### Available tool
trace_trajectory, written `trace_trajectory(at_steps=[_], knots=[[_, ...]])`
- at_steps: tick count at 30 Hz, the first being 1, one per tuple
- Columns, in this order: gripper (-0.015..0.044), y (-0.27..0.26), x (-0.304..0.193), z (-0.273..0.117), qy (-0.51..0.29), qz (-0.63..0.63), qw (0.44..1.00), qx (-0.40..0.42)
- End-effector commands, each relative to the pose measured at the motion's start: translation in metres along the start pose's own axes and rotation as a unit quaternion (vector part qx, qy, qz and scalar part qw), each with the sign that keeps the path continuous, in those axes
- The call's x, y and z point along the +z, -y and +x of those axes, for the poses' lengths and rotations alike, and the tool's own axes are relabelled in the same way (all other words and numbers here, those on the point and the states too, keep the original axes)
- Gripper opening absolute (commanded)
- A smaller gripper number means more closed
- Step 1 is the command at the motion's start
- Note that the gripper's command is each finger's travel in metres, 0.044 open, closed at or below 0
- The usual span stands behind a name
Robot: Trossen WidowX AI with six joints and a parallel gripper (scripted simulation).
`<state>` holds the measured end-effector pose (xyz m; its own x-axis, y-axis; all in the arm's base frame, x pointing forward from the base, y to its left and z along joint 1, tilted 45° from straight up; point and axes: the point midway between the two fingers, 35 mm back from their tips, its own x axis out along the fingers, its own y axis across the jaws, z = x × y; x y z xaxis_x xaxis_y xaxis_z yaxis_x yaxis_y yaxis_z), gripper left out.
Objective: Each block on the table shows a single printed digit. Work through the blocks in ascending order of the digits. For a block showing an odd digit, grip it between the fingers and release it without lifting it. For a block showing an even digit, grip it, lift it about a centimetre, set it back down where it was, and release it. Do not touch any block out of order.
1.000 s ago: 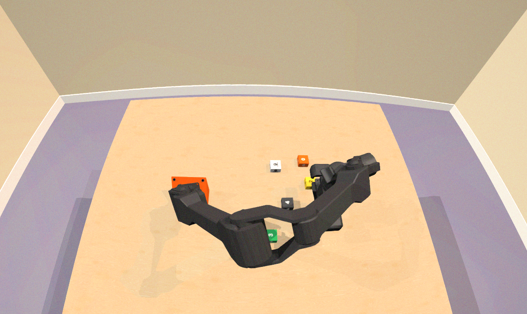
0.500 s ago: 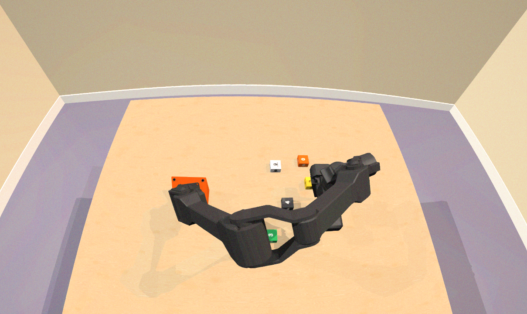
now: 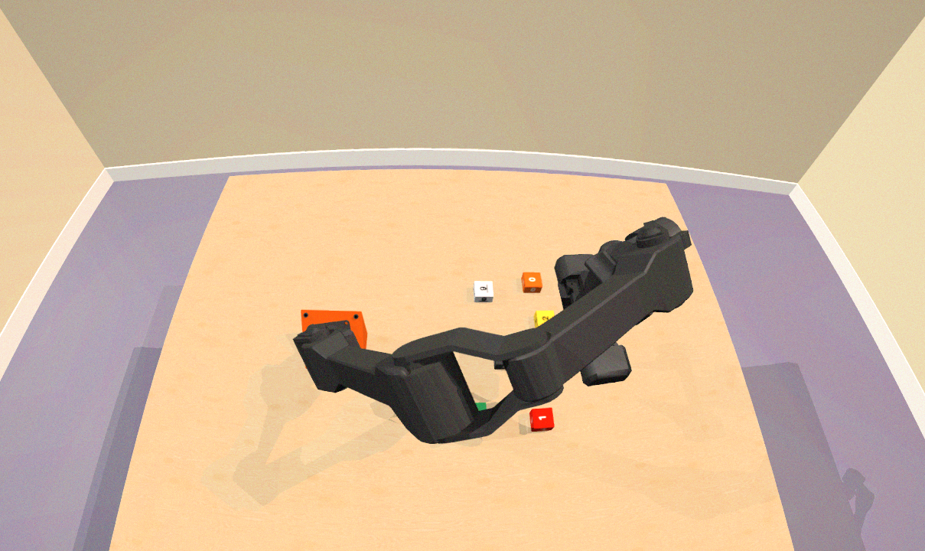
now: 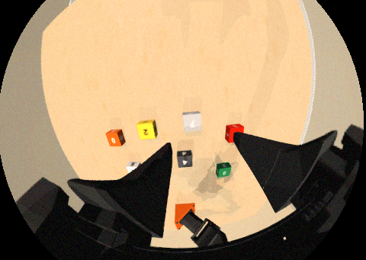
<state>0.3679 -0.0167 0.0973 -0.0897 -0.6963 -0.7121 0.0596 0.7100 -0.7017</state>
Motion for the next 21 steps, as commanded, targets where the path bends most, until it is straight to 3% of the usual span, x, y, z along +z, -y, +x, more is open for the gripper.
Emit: trace_trajectory(at_steps=[1, 3, 12, 21], knots=[[0.0164, -0.002, -0.003, -0.030, 0.003, -0.017, 1.000, -0.001], [0.0120, -0.002, -0.003, -0.030, 0.003, -0.017, 1.000, -0.001], [0.0120, -0.006, -0.004, -0.030, 0.003, -0.017, 1.000, 0.000], [0.0120, -0.143, -0.093, -0.035, -0.005, 0.023, 1.000, 0.011]])
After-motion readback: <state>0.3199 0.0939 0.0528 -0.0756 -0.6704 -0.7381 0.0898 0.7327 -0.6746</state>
